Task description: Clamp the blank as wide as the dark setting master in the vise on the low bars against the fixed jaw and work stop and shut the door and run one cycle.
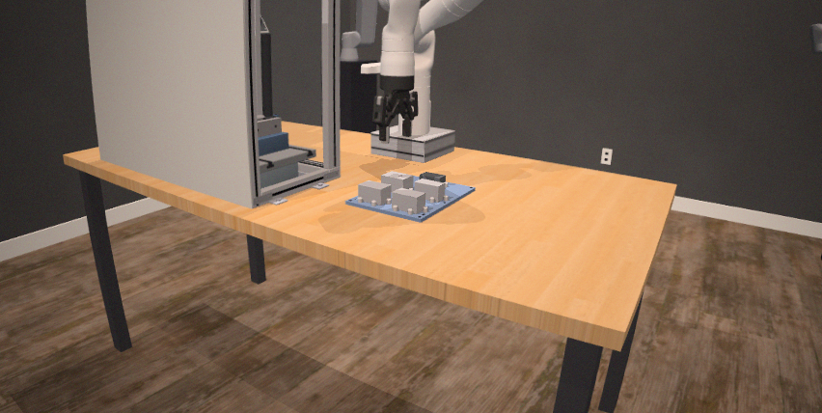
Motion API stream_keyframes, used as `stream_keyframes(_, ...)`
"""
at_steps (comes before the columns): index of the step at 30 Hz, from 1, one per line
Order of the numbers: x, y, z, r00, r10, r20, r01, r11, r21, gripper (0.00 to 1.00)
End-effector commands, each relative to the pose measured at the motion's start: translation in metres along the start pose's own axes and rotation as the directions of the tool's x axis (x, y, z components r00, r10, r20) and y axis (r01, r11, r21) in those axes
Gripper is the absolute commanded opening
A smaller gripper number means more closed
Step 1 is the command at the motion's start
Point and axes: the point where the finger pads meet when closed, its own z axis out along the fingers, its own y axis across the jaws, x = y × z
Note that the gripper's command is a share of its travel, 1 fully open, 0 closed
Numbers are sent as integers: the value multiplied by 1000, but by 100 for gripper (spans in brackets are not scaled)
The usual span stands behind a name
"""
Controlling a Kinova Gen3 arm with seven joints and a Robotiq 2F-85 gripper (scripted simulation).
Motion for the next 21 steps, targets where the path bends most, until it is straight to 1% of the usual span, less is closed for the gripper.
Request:
stream_keyframes(1,-4,2,-3,1000,-4,5,4,1000,-4,100)
stream_keyframes(21,-2,0,-1,1000,-3,4,3,1000,-1,100)
